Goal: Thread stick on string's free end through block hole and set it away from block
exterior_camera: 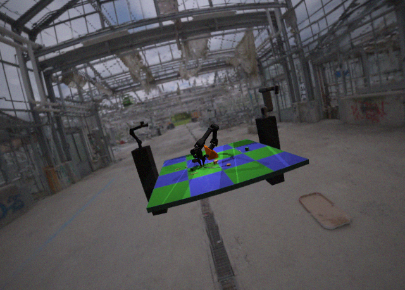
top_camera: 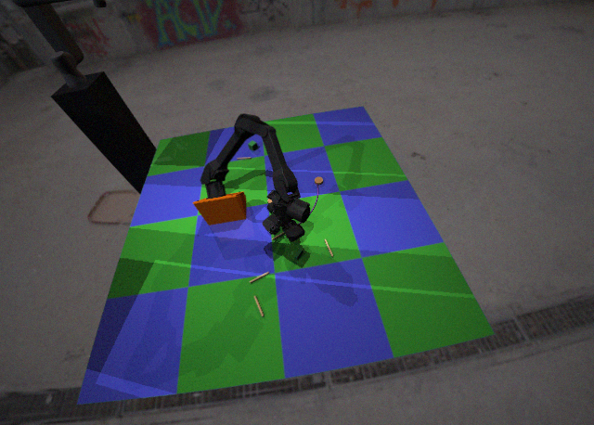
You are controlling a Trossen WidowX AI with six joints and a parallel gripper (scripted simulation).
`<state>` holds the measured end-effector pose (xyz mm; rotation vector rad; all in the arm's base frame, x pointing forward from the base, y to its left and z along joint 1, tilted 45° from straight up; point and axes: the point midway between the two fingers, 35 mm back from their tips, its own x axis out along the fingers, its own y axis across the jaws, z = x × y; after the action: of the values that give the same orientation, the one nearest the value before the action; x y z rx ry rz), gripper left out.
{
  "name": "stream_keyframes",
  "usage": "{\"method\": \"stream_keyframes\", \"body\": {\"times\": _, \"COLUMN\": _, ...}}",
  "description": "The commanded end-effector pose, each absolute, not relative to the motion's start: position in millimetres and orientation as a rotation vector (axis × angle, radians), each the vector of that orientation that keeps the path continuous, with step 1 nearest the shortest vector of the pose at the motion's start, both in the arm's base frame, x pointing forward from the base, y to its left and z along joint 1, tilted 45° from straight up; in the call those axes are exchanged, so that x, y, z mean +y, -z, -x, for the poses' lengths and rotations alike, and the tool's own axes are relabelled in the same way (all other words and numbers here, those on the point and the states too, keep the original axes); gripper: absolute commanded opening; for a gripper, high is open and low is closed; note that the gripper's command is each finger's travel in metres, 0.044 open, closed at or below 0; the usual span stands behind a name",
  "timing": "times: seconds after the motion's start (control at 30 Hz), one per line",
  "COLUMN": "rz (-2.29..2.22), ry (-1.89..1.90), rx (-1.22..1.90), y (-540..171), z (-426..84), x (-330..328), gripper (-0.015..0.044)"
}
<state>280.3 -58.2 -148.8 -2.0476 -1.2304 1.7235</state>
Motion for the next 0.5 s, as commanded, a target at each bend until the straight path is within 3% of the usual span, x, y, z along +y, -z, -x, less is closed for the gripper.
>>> {"method": "stream_keyframes", "body": {"times": 0.0, "rz": 2.034, "ry": -1.721, "rx": -1.229, "y": 153.1, "z": -277.7, "x": -52.6, "gripper": 0.0121}}
{"method": "stream_keyframes", "body": {"times": 0.2, "rz": 2.034, "ry": -1.721, "rx": -1.229, "y": 153.1, "z": -277.7, "x": -52.6, "gripper": 0.0121}}
{"method": "stream_keyframes", "body": {"times": 0.37, "rz": 2.038, "ry": -1.726, "rx": -1.234, "y": 152.2, "z": -278.2, "x": -53.9, "gripper": 0.0}}
{"method": "stream_keyframes", "body": {"times": 0.47, "rz": 2.038, "ry": -1.726, "rx": -1.234, "y": 152.2, "z": -278.2, "x": -53.9, "gripper": 0.0}}
